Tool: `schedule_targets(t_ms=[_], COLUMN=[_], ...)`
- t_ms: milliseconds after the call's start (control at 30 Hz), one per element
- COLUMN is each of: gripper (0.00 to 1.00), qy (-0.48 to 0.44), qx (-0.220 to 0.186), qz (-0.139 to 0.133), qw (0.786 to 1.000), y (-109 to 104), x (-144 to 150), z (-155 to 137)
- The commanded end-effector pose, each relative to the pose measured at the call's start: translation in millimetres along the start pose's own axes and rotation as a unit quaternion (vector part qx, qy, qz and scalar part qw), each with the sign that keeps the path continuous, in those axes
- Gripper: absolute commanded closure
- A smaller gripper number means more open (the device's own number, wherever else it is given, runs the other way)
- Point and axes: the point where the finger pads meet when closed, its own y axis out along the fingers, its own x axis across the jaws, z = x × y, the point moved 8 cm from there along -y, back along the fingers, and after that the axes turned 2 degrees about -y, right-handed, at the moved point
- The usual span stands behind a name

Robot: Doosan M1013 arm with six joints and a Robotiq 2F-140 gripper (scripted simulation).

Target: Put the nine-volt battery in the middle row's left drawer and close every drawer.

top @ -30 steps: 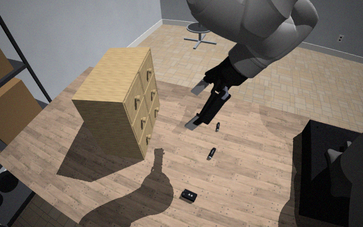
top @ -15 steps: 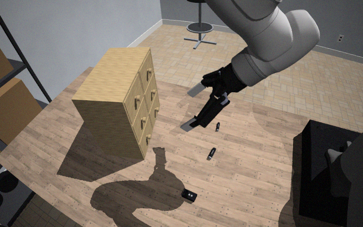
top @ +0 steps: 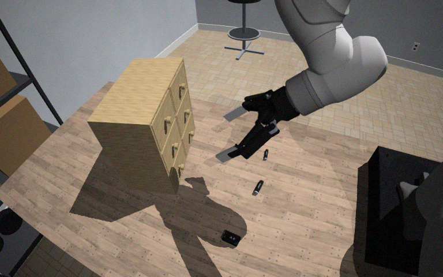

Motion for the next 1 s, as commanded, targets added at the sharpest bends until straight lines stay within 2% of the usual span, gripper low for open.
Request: schedule_targets(t_ms=[0,233,433,967], gripper=[0.0,0.0,0.0,0.0], qy=[-0.004,-0.005,-0.005,-0.005], qx=[0.056,0.112,0.144,0.169], qz=[-0.01,-0.012,-0.014,-0.015], qw=[0.998,0.994,0.989,0.985], y=[7.6,22.3,31.0,38.1], x=[-3.6,-3.5,-3.2,-3.2], z=[-15.1,-25.0,-30.7,-35.0])
